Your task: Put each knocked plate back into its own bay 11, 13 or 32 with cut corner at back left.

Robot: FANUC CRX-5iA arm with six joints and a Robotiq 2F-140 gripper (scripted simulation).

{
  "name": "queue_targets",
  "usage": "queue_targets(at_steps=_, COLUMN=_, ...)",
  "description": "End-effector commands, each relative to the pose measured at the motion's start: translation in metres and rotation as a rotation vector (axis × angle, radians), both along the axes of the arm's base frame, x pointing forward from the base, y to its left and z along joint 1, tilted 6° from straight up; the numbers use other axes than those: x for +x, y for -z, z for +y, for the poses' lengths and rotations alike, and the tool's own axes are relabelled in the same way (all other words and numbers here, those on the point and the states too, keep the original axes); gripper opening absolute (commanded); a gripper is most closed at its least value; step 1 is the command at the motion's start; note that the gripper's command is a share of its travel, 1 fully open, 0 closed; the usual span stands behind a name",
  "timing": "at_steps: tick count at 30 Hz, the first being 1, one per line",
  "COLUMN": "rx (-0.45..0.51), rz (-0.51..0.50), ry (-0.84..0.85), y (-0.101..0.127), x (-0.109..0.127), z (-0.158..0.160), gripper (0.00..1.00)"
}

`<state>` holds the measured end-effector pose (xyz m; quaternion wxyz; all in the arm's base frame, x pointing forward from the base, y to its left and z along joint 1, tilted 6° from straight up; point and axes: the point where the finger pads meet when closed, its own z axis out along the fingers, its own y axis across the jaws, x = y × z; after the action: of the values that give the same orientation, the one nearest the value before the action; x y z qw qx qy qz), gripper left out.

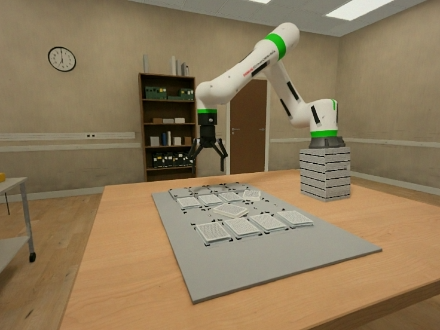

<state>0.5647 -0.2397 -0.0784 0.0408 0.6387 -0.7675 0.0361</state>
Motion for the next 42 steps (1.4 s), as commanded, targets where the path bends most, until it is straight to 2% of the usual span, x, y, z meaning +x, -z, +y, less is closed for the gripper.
queue_targets(at_steps=1, rx=-0.001, rz=-0.002, ry=0.0, y=-0.001, x=0.001, z=0.0, gripper=1.0)
queue_targets(at_steps=18, rx=-0.001, rz=-0.002, ry=0.0, y=-0.001, x=0.001, z=0.0, gripper=1.0)
queue_targets(at_steps=23, rx=-0.001, rz=-0.002, ry=0.0, y=-0.001, x=0.021, z=-0.004, gripper=1.0)
queue_targets(at_steps=25, rx=-0.001, rz=-0.002, ry=0.0, y=-0.001, x=0.021, z=-0.004, gripper=1.0)
queue_targets(at_steps=40, rx=-0.001, rz=-0.003, ry=0.0, y=-0.002, x=0.08, z=-0.015, gripper=1.0)
queue_targets(at_steps=42, rx=-0.001, rz=-0.003, ry=0.0, y=-0.002, x=0.08, z=-0.015, gripper=1.0)
